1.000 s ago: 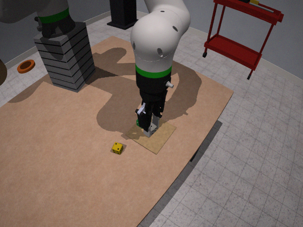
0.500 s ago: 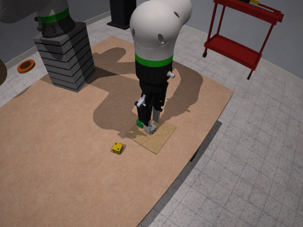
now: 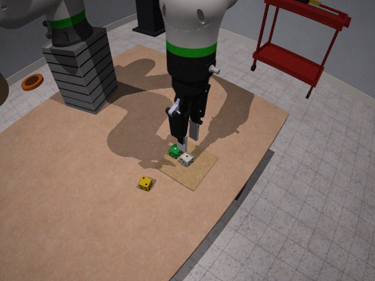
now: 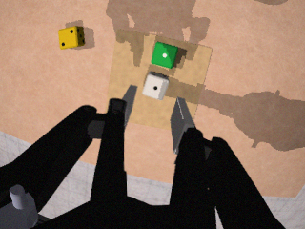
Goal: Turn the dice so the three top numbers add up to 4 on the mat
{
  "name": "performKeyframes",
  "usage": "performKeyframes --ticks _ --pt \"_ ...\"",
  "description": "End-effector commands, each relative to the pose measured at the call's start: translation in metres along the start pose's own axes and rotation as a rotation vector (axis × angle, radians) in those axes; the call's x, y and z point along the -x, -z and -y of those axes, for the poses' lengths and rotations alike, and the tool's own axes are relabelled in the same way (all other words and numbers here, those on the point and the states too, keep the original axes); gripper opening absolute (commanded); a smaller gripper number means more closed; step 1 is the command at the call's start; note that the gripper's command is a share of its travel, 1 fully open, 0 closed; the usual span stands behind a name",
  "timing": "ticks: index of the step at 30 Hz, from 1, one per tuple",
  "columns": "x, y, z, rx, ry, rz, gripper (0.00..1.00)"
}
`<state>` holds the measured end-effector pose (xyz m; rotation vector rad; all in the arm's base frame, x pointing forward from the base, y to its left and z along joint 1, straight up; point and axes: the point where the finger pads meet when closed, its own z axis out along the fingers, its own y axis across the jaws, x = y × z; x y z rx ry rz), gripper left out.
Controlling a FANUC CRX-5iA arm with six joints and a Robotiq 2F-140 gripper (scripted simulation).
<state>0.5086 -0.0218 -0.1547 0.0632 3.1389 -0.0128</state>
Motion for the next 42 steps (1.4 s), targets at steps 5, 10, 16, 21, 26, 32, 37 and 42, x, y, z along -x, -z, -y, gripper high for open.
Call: performKeyframes --ticks 5,10,16,21,26,32,37,42 --pt "0.0 0.002 0.0 0.0 0.0 0.0 1.0" --pt "0.0 0.002 0.0 0.0 0.0 0.0 1.0" --pt "0.0 0.002 0.0 0.0 0.0 0.0 1.0" --pt "0.0 0.002 0.0 0.0 0.0 0.0 1.0" --pt "0.0 0.002 0.0 0.0 0.003 0.0 1.0" --pt "0.0 0.002 0.003 0.0 0.068 0.0 1.0" --pt "-0.001 0.002 0.009 0.0 0.225 0.0 1.0" --pt "-0.002 0.002 0.016 0.0 0.373 0.0 1.0"
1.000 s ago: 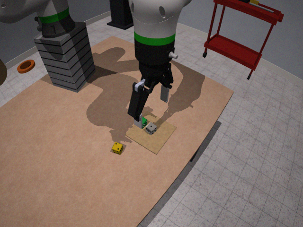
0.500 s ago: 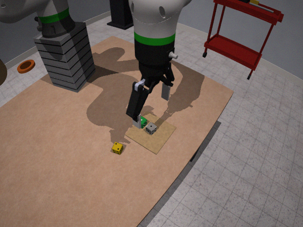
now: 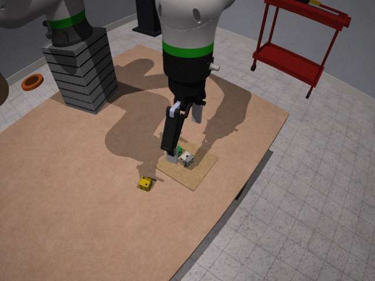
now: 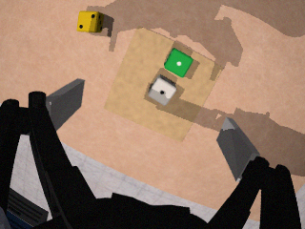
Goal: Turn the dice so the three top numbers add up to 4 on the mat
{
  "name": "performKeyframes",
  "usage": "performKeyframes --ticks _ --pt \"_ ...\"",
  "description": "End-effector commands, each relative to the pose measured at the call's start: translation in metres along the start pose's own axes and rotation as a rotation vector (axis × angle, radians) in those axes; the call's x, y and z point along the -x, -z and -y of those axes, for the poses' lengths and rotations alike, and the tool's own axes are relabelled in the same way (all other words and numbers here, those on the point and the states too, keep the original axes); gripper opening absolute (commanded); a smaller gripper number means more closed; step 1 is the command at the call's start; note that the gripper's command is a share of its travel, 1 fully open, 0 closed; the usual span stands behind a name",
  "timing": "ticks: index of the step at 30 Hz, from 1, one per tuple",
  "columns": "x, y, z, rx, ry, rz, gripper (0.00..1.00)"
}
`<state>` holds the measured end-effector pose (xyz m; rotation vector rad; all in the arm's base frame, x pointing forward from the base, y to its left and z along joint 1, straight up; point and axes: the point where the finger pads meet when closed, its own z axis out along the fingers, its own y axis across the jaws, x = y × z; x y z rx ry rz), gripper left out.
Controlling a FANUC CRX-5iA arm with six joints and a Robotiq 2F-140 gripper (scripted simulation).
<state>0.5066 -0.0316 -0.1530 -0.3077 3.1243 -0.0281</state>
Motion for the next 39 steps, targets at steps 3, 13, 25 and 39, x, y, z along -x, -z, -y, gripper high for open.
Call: performKeyframes --ticks 3,13,25,39 --pt "-0.004 0.0 0.009 0.009 0.234 0.001 1.0" --pt "-0.009 -0.001 0.02 0.009 0.525 0.003 1.0" --pt "-0.016 -0.002 0.034 0.009 0.882 0.005 1.0" --pt "-0.025 -0.003 0.05 0.008 1.331 0.007 1.0"
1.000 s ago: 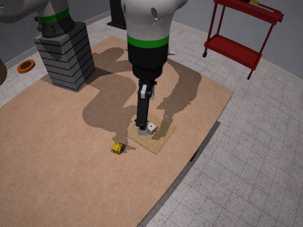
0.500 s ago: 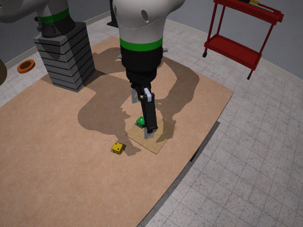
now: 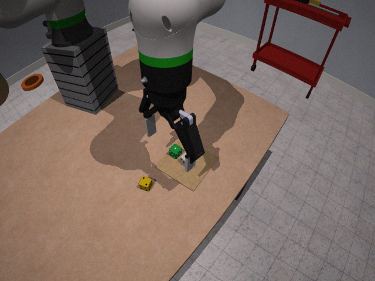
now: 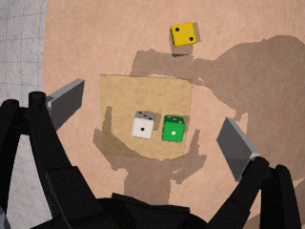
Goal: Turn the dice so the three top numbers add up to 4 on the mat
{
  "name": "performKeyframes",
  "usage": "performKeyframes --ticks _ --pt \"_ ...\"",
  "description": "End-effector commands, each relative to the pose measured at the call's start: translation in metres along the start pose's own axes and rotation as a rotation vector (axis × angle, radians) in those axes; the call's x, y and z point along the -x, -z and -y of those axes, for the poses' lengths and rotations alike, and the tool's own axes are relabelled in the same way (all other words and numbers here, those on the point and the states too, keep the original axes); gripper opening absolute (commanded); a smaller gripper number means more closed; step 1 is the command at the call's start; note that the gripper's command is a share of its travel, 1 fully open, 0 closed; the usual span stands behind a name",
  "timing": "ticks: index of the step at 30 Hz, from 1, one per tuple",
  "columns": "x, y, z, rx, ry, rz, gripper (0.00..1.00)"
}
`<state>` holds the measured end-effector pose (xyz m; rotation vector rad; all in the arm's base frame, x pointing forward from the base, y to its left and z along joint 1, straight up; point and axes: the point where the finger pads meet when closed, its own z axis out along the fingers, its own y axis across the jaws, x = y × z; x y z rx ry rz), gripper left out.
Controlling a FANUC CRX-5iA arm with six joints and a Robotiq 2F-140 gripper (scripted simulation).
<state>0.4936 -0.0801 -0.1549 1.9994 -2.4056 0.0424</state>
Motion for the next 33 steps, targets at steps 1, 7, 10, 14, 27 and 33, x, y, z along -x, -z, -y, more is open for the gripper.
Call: performKeyframes --ticks 1,7,10,14,27,33 --pt "-0.006 0.0 -0.001 0.007 0.161 0.021 1.0" --pt "-0.014 -0.001 -0.002 0.005 0.355 0.021 1.0" --pt "-0.018 -0.001 -0.002 0.004 0.452 0.022 1.0" --pt "-0.022 -0.001 -0.003 0.003 0.549 0.022 1.0" --pt "-0.037 -0.002 -0.006 -0.001 0.922 0.022 1.0" --pt "-0.047 -0.003 -0.008 -0.004 1.148 0.023 1.0"
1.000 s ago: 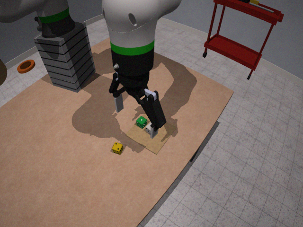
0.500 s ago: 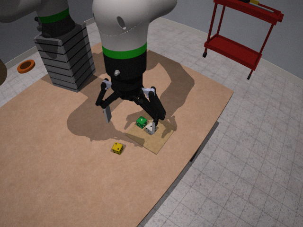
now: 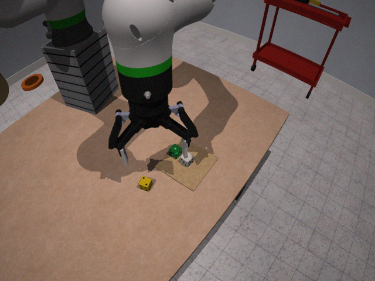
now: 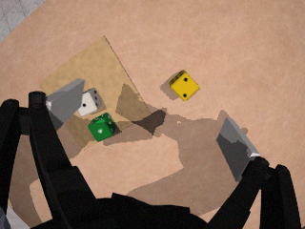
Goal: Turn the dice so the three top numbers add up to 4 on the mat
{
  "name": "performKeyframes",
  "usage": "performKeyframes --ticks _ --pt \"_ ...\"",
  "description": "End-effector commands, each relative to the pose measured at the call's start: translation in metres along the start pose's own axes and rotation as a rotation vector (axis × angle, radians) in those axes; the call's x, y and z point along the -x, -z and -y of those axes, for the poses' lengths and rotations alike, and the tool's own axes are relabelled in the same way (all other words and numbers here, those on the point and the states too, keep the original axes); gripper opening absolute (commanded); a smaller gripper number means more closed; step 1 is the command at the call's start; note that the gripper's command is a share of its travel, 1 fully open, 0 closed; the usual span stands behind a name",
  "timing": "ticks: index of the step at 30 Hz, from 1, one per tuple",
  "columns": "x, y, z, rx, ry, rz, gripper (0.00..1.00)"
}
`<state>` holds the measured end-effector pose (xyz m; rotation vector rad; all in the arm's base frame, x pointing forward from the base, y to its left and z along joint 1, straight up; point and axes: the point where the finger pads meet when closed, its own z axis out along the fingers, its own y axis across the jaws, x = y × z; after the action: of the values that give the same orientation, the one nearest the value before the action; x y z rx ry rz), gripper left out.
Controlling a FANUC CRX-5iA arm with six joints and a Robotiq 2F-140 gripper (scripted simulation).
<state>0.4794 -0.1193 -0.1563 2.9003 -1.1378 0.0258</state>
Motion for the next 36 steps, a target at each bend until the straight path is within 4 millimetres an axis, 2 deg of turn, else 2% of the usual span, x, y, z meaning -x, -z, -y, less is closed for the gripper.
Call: performKeyframes --ticks 1,8,11,13,25,36 --pt "-0.002 0.0 -0.006 -0.015 0.173 0.016 1.0" --pt "-0.005 -0.001 -0.015 -0.017 0.391 0.015 1.0" --pt "-0.005 -0.001 -0.016 -0.017 0.405 0.015 1.0" --pt "-0.007 -0.001 -0.02 -0.018 0.531 0.014 1.0" --pt "-0.011 -0.002 -0.034 -0.02 0.884 0.01 1.0" --pt "-0.013 -0.002 -0.04 -0.021 1.031 0.009 1.0"
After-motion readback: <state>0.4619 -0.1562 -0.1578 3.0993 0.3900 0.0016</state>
